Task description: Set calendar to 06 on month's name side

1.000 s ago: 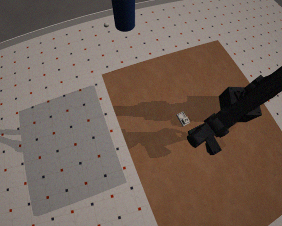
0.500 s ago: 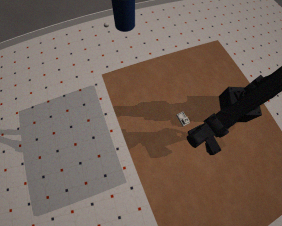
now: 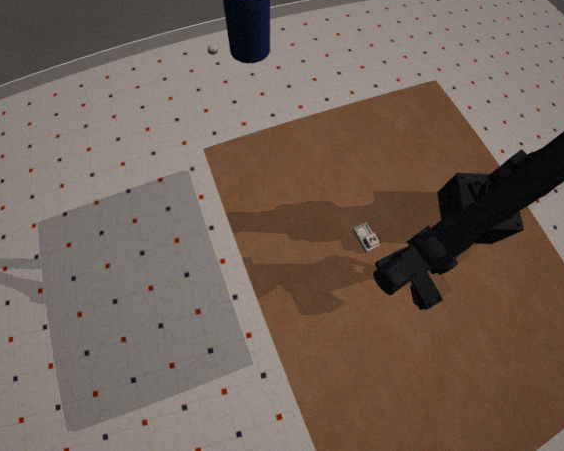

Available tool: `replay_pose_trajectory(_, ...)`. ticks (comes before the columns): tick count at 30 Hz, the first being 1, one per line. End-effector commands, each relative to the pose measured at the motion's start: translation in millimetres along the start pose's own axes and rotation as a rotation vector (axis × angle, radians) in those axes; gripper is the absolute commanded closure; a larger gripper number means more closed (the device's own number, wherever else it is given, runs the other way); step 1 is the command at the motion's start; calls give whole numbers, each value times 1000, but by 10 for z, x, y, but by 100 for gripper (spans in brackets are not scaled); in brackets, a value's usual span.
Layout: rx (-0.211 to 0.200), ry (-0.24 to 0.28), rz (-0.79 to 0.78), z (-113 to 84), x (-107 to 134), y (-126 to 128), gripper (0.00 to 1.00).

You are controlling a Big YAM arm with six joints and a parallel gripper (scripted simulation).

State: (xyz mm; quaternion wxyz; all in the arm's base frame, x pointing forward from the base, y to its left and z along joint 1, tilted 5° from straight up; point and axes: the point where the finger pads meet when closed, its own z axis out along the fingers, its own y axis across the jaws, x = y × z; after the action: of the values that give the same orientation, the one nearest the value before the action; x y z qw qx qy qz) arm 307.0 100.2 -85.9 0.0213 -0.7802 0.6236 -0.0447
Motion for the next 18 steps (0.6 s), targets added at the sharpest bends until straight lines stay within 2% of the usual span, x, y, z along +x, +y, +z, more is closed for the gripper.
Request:
replay_pose_trajectory(1, -6, -2, 1, 60, 45, 26, 55)
replay_pose_trajectory(8, -6, -2, 1, 60, 45, 26, 55)
replay_pose_trajectory(9, -6, -2, 1, 60, 45, 26, 74)
replay_pose_trajectory(18, -6, -2, 1, 60, 45, 26, 74)
